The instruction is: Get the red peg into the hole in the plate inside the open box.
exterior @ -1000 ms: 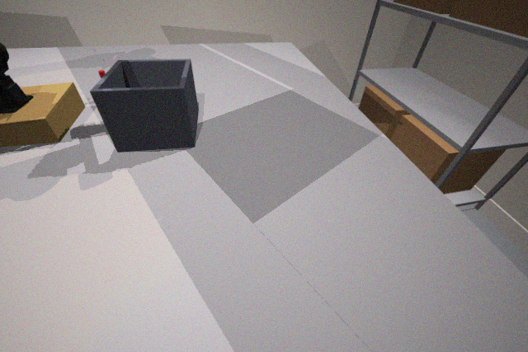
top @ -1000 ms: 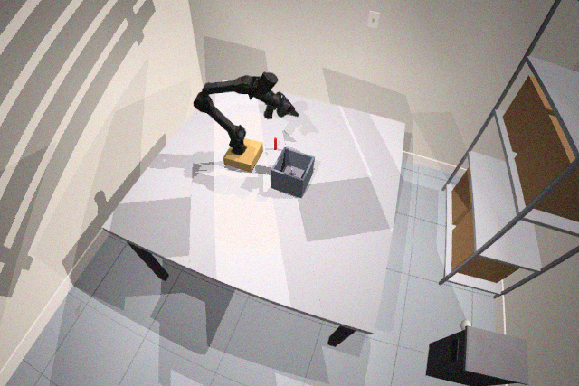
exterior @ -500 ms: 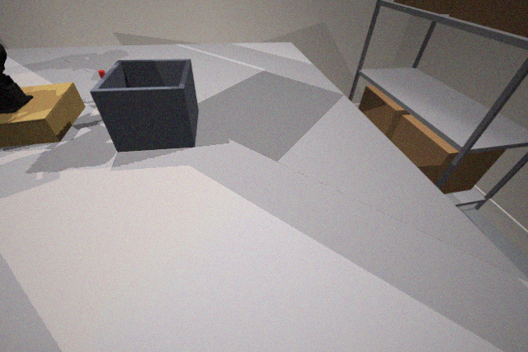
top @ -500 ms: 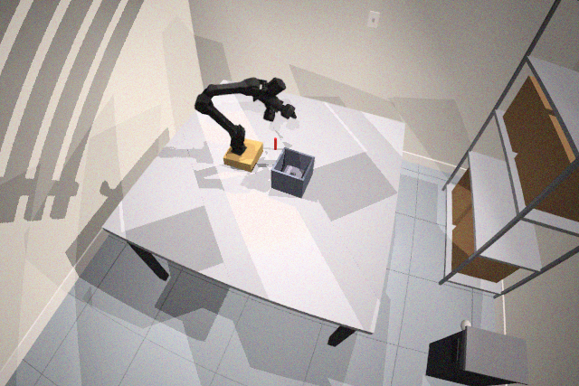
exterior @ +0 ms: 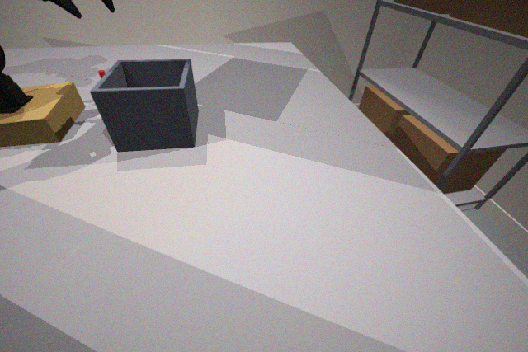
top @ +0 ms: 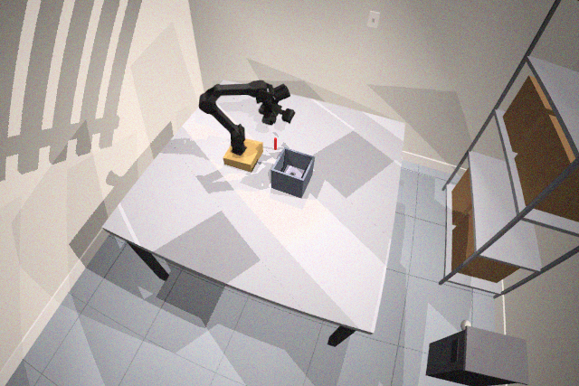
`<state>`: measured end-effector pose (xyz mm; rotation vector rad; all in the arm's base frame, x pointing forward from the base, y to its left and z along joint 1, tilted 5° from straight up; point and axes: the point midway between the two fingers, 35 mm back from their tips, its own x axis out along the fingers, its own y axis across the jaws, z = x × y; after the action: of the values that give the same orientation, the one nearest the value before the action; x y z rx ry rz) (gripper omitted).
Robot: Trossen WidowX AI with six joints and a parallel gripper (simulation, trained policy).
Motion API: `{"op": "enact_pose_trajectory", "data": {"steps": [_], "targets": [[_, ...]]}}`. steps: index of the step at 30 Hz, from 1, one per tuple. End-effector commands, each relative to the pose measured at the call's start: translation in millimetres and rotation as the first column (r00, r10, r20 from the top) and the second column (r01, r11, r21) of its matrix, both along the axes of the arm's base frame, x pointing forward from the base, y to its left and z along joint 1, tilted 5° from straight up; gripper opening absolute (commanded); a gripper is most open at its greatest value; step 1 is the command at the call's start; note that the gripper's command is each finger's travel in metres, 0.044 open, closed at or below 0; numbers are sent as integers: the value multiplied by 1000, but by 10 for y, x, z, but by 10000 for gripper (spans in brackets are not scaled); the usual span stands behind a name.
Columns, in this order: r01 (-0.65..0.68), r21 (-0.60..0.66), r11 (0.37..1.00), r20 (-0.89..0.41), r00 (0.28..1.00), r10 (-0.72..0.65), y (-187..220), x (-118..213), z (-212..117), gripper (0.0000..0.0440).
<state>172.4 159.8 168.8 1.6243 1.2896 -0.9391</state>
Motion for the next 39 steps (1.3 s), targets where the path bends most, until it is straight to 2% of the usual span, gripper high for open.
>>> {"op": "enact_pose_trajectory", "data": {"steps": [1, 21, 39], "targets": [[-64, -44, 997, -53, 997, 62, 2, -101, -147, 435], [-345, -223, 912, -254, 923, 288, -147, -432, -866, 440], [-436, -299, 849, -287, 889, 356, -239, -448, -1440, 416]]}}
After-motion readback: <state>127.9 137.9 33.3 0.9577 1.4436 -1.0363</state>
